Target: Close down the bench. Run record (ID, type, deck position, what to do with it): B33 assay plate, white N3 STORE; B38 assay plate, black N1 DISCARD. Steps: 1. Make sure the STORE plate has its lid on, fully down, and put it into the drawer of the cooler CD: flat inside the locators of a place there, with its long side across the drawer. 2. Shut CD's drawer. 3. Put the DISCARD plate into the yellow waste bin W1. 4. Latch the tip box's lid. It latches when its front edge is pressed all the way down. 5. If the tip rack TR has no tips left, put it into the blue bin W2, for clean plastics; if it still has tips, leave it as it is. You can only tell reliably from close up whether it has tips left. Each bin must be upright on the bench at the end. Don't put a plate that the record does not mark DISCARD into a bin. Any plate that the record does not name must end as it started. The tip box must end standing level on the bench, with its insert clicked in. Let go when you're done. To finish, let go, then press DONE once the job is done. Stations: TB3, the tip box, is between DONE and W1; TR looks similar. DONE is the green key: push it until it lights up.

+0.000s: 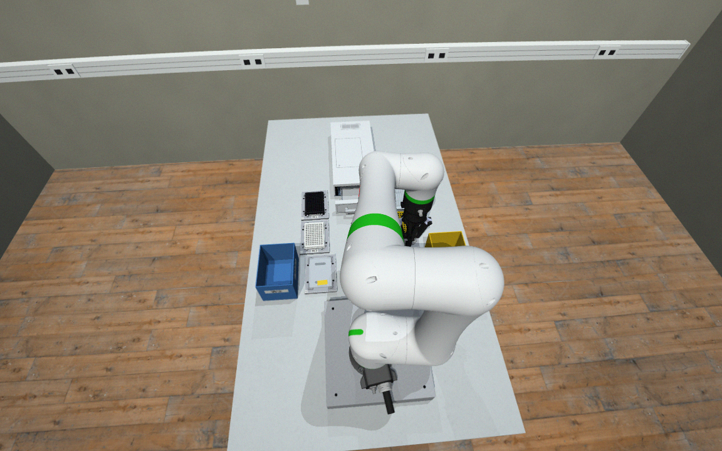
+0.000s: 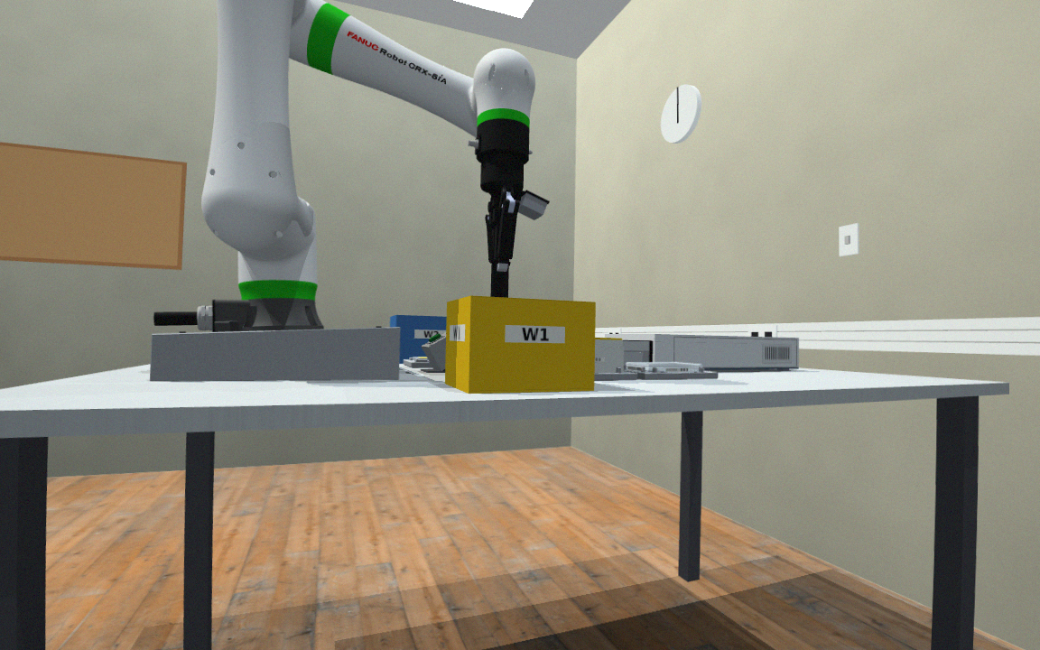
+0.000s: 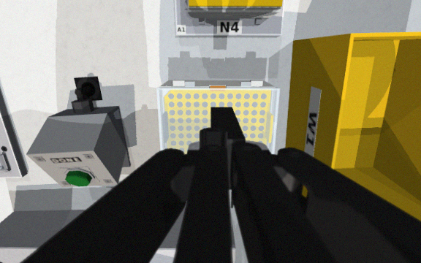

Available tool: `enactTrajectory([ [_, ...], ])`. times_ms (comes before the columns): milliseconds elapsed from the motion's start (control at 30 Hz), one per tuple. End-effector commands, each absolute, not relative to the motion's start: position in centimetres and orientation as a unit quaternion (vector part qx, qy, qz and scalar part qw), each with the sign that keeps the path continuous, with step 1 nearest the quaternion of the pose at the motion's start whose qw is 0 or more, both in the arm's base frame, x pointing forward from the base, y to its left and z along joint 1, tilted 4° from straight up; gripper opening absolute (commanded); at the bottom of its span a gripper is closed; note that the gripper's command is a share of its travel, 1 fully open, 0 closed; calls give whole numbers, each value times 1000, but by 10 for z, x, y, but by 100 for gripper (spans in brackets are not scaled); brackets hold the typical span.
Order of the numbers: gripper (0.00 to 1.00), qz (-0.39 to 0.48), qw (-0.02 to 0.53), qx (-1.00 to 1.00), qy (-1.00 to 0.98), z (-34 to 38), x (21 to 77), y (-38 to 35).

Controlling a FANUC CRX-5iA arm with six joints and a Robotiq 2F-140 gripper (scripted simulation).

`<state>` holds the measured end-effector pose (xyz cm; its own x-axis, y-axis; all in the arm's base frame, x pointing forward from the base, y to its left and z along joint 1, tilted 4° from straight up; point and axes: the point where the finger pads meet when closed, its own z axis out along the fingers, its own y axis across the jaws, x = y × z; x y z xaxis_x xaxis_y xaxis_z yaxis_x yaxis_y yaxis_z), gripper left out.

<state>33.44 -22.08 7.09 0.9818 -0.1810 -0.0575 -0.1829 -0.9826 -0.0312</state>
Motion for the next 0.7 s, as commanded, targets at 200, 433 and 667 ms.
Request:
enactTrajectory([
  [200,10,26,18,-995,91,89,336,-222],
  [433,10,26,18,-995,91,99,336,-222],
  [667,10,26,18,-995,91,113,337,-223],
])
